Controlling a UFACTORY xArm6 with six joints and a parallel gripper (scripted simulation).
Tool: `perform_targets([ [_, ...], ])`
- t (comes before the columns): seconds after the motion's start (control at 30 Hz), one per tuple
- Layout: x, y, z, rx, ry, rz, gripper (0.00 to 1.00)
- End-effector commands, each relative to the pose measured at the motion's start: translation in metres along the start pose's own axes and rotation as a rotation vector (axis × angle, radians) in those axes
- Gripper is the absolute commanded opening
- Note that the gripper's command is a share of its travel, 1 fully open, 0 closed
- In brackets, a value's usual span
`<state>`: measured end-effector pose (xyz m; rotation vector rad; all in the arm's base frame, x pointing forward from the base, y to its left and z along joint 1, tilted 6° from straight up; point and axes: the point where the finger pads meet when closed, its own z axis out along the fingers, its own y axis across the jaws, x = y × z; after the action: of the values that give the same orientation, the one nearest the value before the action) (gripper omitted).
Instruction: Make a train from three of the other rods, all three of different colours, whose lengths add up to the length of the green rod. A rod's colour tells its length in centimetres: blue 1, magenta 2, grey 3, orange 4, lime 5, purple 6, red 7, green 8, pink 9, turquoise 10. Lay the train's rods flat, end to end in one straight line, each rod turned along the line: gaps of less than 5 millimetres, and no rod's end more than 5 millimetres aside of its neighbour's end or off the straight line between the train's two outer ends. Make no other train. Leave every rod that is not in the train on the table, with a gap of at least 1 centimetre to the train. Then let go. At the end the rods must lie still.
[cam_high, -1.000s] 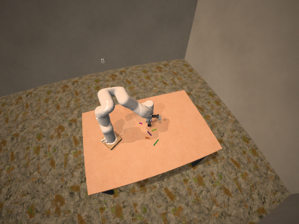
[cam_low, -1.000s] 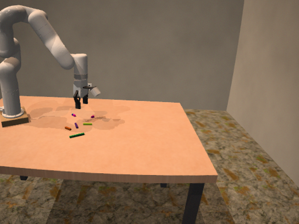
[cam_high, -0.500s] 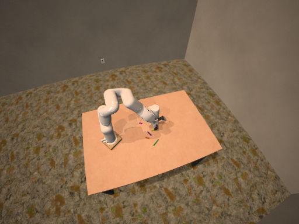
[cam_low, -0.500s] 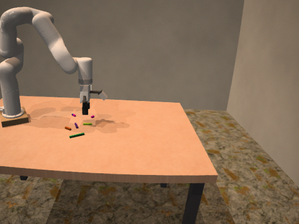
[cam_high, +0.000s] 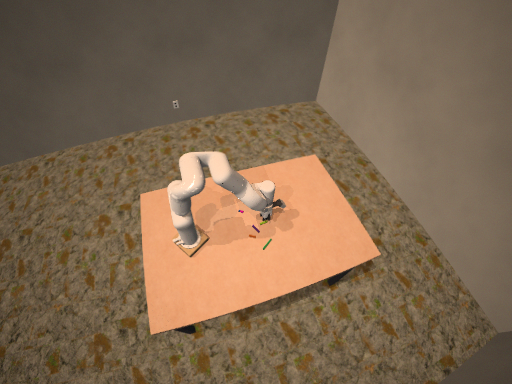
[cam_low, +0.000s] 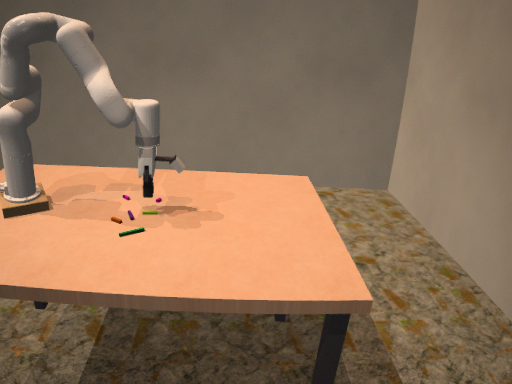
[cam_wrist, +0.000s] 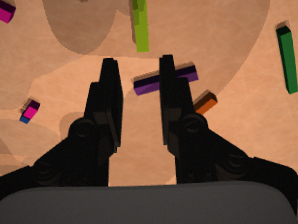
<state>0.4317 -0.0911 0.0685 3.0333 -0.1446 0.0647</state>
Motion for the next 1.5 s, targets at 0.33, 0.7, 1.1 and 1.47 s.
perform_targets([
  [0.33,0.002,0.0,-0.001,0.0,0.004,0.0,0.24],
  [0.7,0.002,0.0,-0.001,0.0,0.004,0.0,0.24],
  [1.1,0.002,0.0,0.003,0.001,0.004,0.0,0.24],
  [1.47,0.002,0.0,0.016,0.001,0.003,0.0,0.24],
])
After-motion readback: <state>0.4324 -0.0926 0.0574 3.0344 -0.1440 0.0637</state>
